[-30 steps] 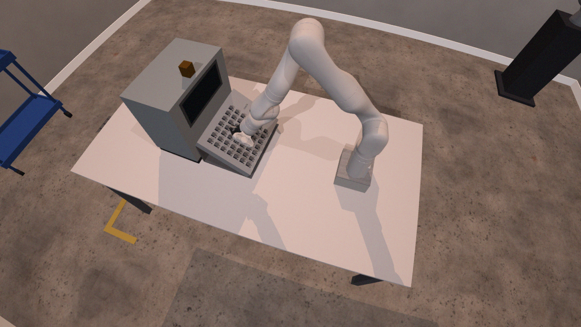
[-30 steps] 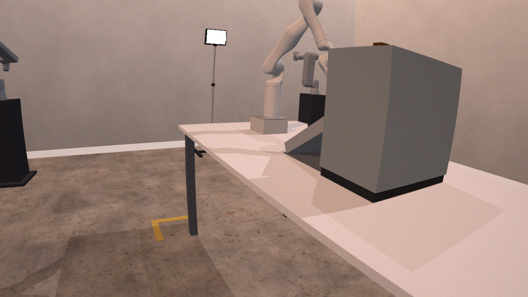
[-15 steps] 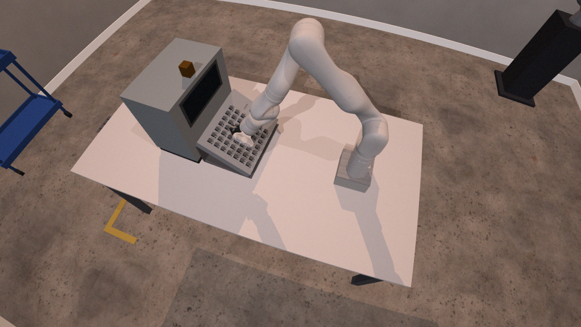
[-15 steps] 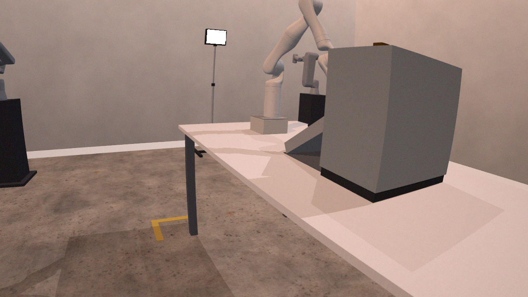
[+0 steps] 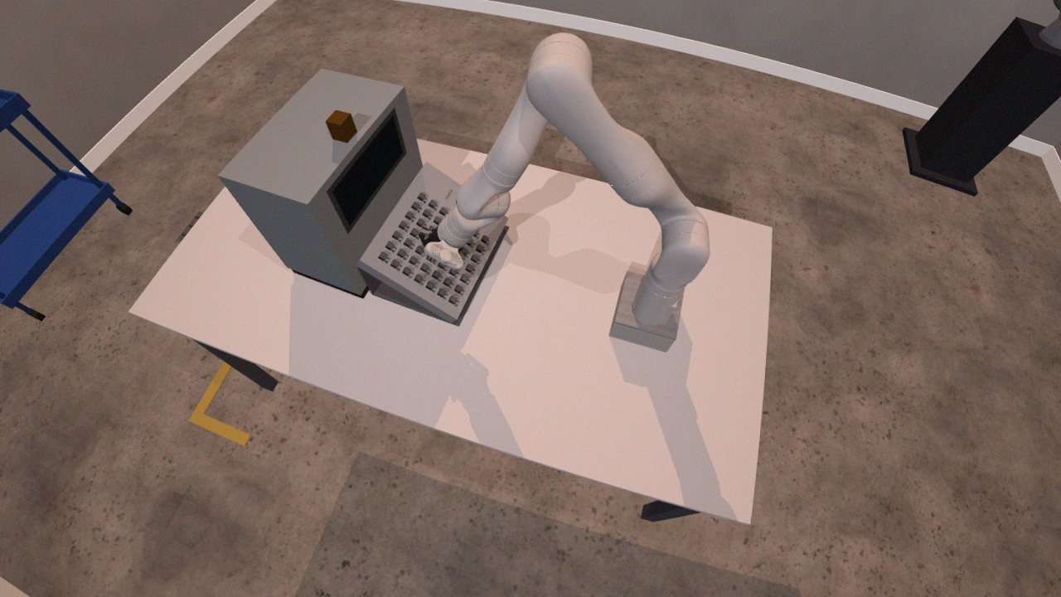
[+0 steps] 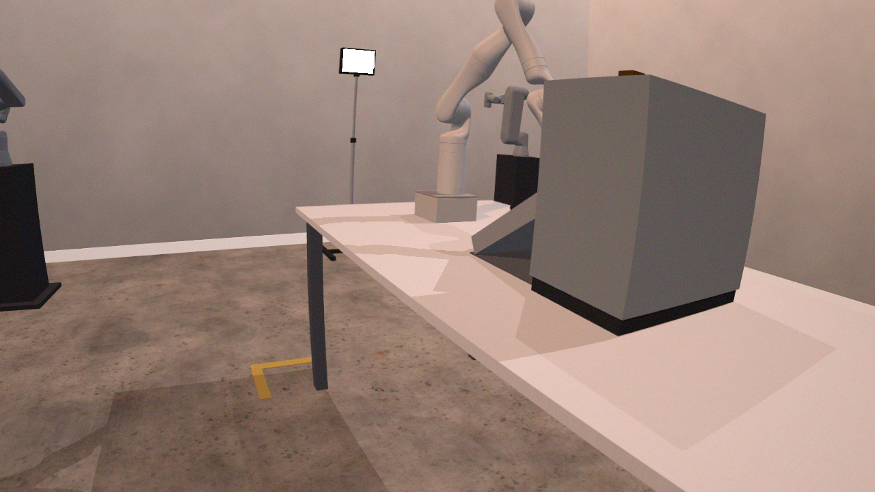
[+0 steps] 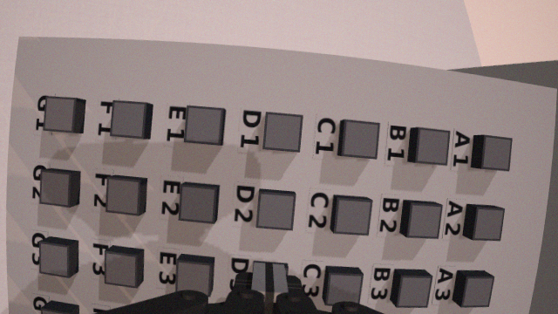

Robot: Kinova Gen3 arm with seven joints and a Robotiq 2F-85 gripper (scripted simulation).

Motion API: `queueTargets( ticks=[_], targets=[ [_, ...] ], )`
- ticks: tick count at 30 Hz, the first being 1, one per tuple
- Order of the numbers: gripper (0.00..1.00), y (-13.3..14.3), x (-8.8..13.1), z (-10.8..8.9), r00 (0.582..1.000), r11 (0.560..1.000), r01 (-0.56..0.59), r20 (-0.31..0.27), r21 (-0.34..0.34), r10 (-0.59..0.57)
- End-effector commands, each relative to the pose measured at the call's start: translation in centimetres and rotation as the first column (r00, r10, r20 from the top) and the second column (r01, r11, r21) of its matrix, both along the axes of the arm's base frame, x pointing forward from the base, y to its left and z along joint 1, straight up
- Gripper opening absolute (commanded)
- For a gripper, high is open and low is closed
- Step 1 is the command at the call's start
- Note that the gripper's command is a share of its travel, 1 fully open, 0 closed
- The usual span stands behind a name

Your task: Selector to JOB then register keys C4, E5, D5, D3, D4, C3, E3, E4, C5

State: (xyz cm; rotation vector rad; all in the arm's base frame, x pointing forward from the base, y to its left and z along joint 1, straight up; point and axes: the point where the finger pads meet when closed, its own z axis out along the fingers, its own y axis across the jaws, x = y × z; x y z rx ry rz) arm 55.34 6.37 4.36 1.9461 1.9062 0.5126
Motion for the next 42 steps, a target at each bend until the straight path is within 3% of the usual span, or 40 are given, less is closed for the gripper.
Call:
queueTargets(
  ticks=[1, 25, 42],
  targets=[
    [0.10, 0.0, 0.1, 0.0, 1.000, 1.000, 0.000, 0.002, 0.000, 0.000],
    [0.10, 0.0, 0.0, 0.1, 1.000, 1.000, 0.000, 0.002, 0.000, 0.000],
    [0.10, 0.0, -1.0, 1.9, 1.000, 1.000, 0.000, 0.002, 0.000, 0.000]
  ],
)
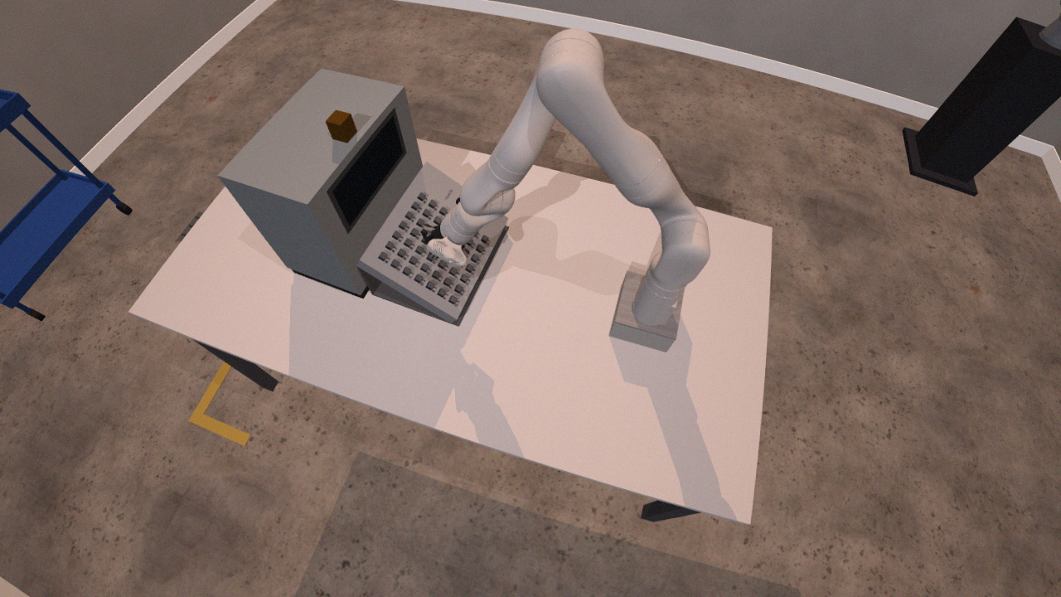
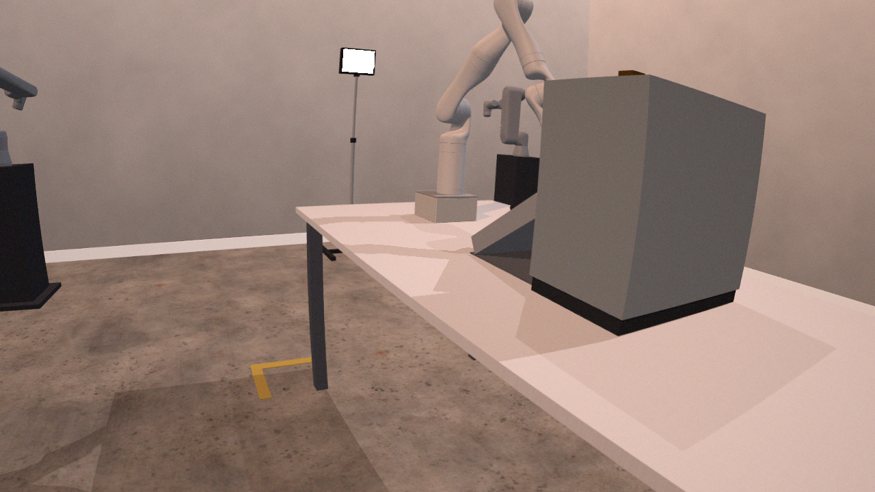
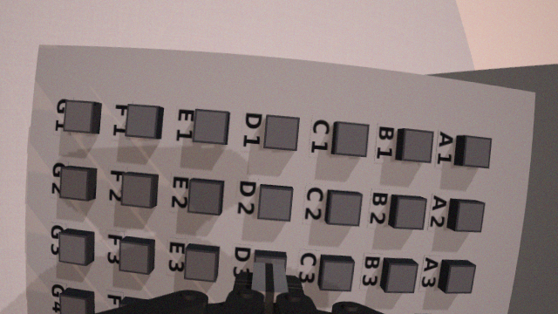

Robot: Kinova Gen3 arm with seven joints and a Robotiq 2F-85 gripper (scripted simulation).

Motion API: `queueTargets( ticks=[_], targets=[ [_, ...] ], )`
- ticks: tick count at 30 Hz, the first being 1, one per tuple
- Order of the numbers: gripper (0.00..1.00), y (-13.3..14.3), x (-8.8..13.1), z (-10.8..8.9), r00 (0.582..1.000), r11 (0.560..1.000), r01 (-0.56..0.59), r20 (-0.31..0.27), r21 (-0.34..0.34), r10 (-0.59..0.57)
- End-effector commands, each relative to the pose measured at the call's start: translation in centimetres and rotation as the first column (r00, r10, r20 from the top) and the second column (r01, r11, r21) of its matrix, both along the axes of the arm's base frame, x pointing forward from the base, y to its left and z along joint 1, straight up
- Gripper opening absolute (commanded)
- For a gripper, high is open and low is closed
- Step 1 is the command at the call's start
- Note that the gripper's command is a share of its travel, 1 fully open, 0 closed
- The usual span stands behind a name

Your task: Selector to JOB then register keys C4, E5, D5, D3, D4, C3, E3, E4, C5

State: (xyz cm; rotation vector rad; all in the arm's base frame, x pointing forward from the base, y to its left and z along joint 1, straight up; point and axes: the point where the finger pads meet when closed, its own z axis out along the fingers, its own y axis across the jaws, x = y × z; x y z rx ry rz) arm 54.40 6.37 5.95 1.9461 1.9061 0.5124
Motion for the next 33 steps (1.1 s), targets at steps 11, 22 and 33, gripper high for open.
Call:
queueTargets(
  ticks=[11, 22, 33],
  targets=[
    [0.10, 0.0, -0.6, 1.2, 1.000, 1.000, 0.000, 0.002, 0.000, 0.000],
    [0.10, 0.0, -1.0, 1.1, 1.000, 1.000, 0.000, 0.002, 0.000, 0.000],
    [0.10, 0.1, -5.9, -1.8, 1.000, 1.000, 0.000, 0.002, 0.000, 0.000]
  ],
)
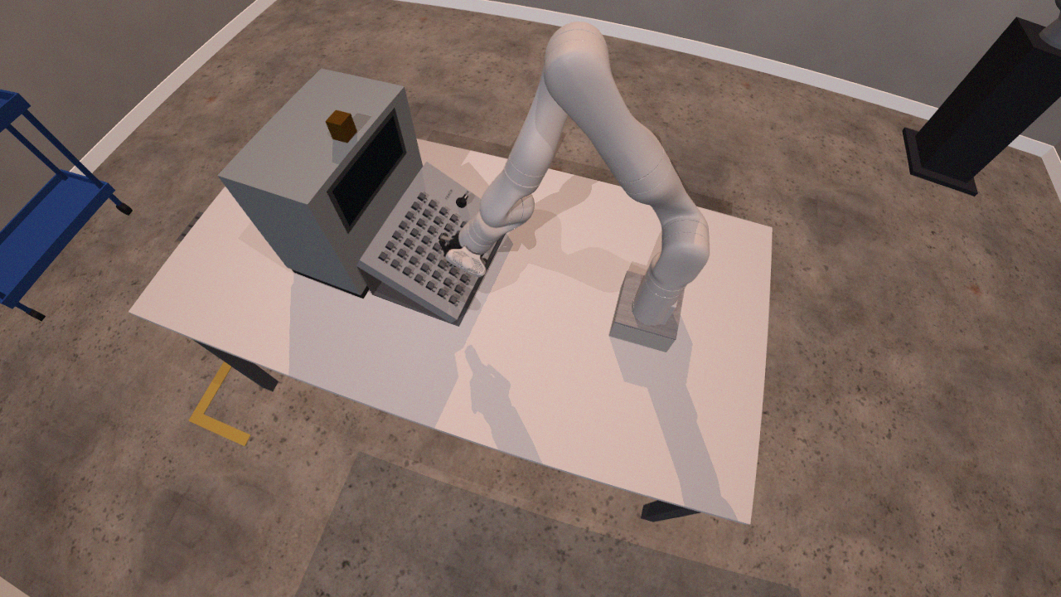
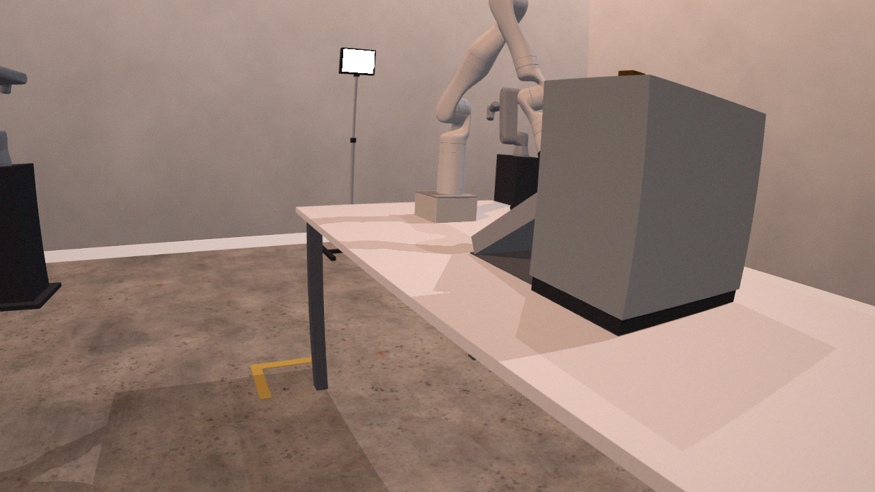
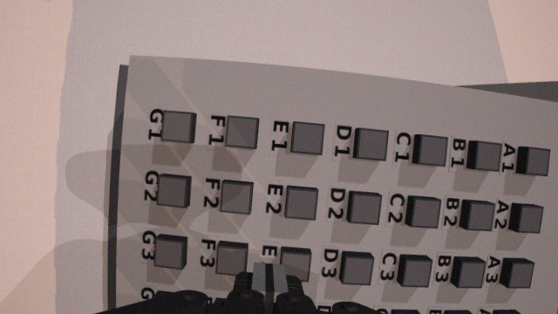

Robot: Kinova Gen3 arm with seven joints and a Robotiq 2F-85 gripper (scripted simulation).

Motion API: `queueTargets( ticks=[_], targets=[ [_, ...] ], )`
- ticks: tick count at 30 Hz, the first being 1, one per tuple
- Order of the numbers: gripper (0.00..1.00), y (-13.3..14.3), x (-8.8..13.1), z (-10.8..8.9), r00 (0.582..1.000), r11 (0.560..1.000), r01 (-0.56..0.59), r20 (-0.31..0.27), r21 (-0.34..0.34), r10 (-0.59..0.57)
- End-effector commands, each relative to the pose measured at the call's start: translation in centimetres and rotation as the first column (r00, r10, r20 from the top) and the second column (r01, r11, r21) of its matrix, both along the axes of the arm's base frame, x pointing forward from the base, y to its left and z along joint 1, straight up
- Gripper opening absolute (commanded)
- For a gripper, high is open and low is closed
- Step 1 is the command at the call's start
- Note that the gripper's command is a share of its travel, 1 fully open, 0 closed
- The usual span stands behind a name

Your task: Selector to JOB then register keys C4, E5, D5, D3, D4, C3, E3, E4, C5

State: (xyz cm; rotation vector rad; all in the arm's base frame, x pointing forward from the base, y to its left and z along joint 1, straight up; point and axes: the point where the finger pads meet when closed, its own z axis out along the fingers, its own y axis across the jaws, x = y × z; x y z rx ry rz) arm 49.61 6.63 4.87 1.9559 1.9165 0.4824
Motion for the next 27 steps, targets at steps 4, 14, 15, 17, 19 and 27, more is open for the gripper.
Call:
queueTargets(
  ticks=[4, 14, 15, 17, 19, 27],
  targets=[
    [0.10, -0.1, -1.7, -1.0, 1.000, 1.000, -0.002, 0.024, 0.009, 0.002],
    [0.10, -0.1, -1.3, -1.7, 1.000, 1.000, -0.002, 0.024, 0.009, 0.002],
    [0.10, -0.1, -1.3, -1.7, 1.000, 1.000, -0.002, 0.024, 0.009, 0.002],
    [0.10, -0.1, -1.2, -1.8, 1.000, 1.000, -0.002, 0.024, 0.009, 0.002],
    [0.10, -0.1, -1.1, -2.1, 1.000, 1.000, -0.002, 0.024, 0.009, 0.002],
    [0.10, -0.1, -0.6, -2.9, 1.000, 1.000, -0.002, 0.024, 0.009, 0.002]
  ],
)
